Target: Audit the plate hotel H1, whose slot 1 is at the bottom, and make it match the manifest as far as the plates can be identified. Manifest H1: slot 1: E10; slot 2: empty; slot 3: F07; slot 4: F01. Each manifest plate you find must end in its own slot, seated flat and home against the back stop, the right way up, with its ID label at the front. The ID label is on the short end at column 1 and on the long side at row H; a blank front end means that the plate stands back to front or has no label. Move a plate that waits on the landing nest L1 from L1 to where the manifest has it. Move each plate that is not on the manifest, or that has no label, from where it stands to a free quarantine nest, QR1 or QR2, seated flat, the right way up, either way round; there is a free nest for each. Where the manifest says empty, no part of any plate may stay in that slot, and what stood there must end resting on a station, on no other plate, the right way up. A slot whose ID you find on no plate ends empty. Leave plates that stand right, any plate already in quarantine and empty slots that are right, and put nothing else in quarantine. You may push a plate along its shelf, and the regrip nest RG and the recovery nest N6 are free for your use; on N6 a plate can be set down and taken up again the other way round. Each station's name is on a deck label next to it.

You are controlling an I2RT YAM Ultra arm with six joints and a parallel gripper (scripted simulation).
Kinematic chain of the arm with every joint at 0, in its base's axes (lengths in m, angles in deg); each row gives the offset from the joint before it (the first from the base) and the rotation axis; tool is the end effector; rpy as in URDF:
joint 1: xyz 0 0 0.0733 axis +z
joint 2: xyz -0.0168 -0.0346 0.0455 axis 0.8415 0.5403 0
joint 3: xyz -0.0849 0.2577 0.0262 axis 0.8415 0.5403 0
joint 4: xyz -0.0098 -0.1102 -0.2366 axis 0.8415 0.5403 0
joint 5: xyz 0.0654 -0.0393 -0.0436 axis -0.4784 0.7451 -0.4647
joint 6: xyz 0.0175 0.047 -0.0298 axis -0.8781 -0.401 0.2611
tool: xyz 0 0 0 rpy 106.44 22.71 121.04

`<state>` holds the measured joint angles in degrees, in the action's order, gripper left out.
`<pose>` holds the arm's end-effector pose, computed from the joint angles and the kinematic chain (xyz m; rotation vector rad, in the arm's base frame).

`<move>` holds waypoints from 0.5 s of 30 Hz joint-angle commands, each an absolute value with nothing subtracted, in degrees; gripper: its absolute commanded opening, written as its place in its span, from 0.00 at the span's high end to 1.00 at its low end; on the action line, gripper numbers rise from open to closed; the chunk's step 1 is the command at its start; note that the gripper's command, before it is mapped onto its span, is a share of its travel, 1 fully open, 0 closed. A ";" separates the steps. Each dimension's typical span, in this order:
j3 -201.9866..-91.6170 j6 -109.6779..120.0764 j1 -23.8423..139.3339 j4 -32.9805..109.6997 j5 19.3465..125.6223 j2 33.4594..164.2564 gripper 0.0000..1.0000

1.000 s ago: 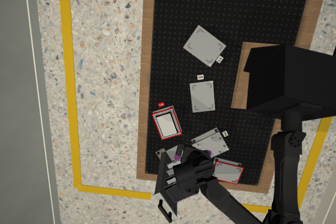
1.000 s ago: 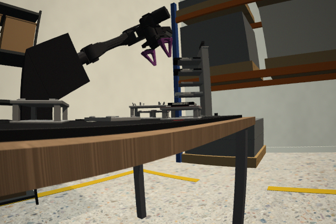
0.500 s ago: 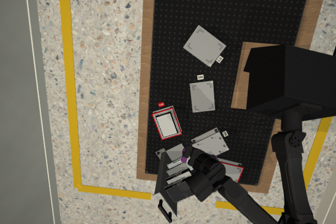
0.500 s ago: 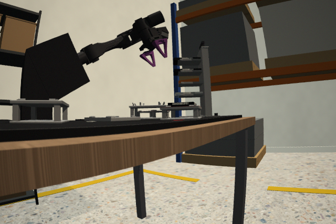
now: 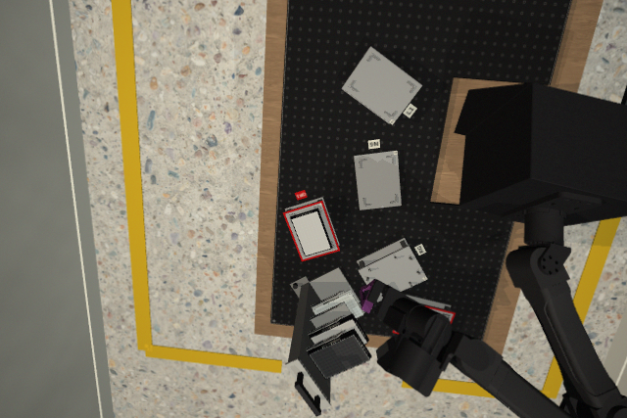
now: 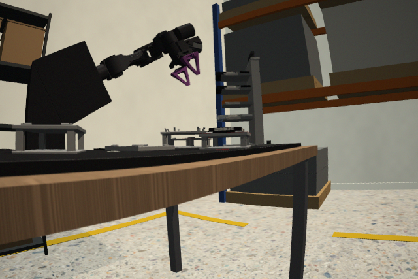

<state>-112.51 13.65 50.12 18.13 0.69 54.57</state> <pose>0.2163 0.0140 0.2645 -0.8052 1.6082 1.0206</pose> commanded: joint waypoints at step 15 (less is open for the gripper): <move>-100.26 -17.33 56.06 15.13 12.95 26.66 0.00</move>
<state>-101.12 -10.96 55.32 14.26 9.04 29.70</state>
